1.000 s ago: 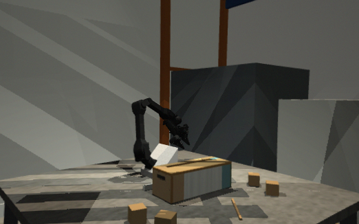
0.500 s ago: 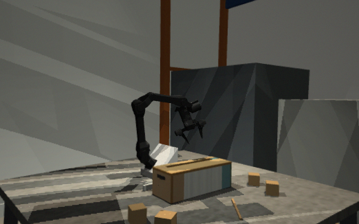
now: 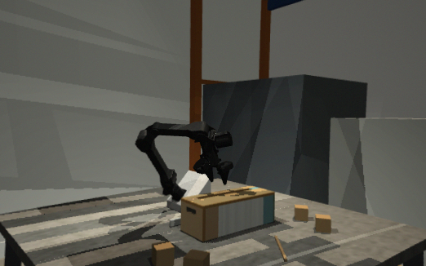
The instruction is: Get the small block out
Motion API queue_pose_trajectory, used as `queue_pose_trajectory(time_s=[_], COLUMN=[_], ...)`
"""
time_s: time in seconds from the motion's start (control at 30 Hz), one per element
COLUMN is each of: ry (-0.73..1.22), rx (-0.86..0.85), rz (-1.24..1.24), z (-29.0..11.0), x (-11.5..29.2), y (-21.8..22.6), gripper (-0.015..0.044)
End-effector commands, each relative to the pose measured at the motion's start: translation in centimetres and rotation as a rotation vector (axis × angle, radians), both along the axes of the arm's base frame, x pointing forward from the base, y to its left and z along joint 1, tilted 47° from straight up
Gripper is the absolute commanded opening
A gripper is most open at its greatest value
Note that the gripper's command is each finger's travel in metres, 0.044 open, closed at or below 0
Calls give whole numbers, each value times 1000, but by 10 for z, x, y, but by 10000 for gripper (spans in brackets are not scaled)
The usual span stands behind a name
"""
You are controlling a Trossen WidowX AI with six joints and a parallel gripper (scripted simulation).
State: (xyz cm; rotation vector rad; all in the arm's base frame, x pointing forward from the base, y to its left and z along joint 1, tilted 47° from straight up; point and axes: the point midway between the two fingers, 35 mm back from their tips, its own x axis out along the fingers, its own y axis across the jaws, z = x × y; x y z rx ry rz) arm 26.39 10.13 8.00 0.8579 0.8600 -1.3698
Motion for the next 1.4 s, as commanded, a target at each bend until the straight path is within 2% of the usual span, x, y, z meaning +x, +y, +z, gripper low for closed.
queue_pose_trajectory(time_s=[0.0,1.37], ry=[-11,-12], rx=[-1,-1], rz=[-43,-43], z=[4,-35], x=[0,6], y=[-6,-54], gripper=[400,400])
